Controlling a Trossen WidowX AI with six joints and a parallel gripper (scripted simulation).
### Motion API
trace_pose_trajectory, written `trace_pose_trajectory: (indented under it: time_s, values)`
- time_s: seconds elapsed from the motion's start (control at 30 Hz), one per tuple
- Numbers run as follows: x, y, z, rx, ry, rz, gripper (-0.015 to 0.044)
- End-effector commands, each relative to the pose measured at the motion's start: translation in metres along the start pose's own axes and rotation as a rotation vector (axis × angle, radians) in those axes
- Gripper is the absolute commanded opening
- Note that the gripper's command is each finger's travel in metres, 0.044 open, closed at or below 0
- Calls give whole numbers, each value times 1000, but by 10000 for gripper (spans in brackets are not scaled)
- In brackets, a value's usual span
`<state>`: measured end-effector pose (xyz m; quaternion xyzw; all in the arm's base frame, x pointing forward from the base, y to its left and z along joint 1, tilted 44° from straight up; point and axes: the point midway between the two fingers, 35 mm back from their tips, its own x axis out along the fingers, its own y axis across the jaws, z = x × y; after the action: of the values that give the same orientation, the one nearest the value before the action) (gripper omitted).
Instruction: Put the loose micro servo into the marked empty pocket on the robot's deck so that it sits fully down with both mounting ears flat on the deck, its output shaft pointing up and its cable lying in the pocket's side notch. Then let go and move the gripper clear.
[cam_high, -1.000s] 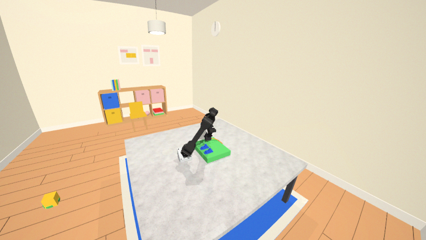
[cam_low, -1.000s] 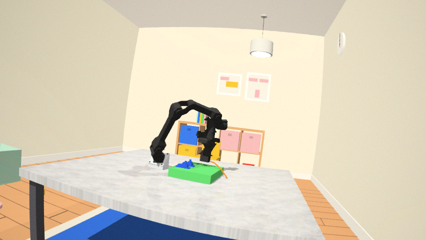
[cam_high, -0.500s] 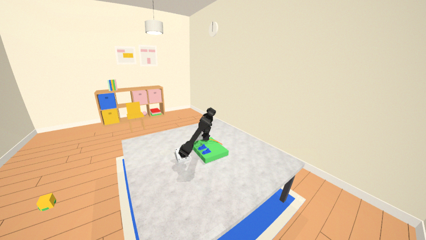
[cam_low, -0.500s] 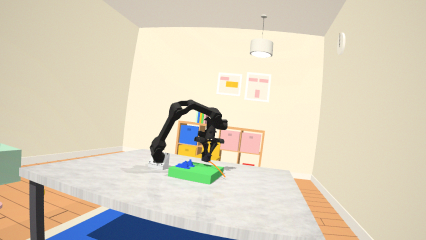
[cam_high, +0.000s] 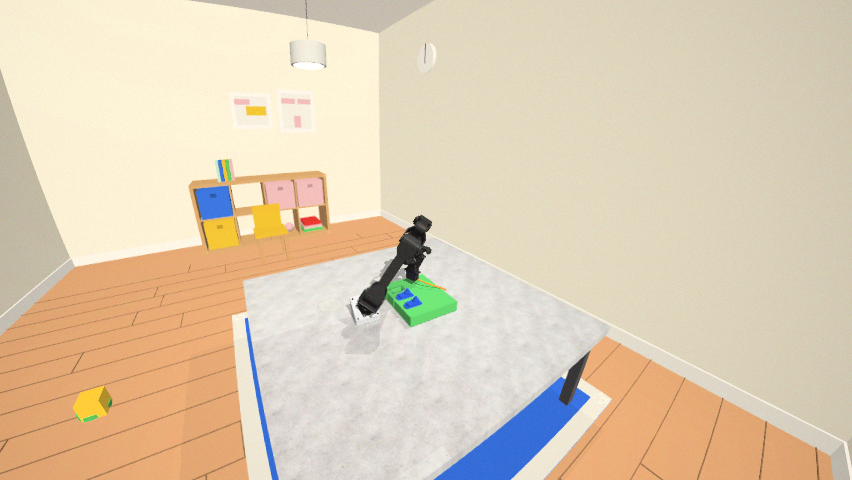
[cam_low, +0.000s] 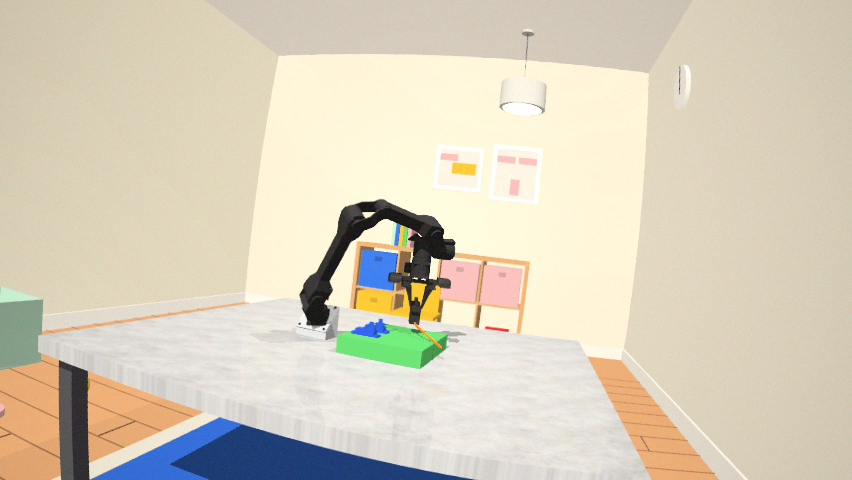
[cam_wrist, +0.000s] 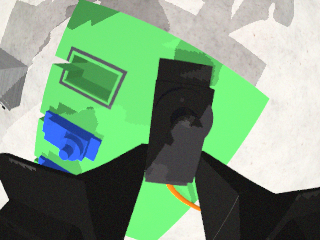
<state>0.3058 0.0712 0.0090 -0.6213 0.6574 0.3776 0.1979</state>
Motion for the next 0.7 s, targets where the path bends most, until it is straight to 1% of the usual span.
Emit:
trace_pose_trajectory:
  time_s: [0.0, 0.67]
  values:
    - [0, 0, 0, 120, -2, 1, 0]
    - [0, 0, 0, 807, -2, 2, 0]
